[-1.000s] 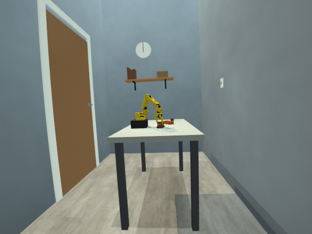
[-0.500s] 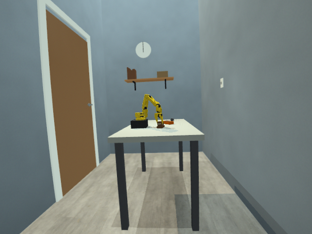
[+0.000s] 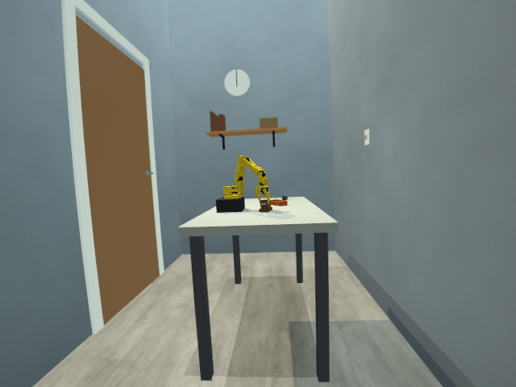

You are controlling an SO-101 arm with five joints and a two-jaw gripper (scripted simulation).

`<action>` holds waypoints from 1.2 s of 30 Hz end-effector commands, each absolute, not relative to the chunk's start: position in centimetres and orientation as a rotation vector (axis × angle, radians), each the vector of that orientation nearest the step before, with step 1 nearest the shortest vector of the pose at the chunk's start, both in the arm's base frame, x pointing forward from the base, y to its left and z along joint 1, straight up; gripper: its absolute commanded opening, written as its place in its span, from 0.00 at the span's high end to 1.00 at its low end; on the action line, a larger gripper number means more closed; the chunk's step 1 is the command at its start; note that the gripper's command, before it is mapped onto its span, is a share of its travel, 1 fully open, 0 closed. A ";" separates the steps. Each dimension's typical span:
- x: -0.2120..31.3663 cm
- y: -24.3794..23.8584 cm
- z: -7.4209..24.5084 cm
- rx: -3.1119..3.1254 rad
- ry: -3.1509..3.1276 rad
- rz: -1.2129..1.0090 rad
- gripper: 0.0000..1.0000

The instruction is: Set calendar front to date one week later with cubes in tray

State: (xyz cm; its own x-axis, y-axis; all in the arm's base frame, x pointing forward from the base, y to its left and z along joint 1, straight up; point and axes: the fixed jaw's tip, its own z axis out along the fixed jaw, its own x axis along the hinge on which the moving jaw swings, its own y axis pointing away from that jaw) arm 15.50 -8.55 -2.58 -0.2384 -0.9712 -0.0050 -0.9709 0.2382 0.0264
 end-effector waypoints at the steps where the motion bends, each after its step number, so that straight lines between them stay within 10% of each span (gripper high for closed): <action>1: 16.0 -8.8 -1.5 1.930 -2.483 0.010 1.00; 36: 15.7 -8.6 1.3 1.930 -2.483 0.010 1.00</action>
State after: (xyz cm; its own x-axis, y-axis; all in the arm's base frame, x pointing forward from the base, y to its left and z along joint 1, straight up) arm 15.26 -8.42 0.55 -0.2393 -0.9709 -0.0050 -0.9706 0.2391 0.0262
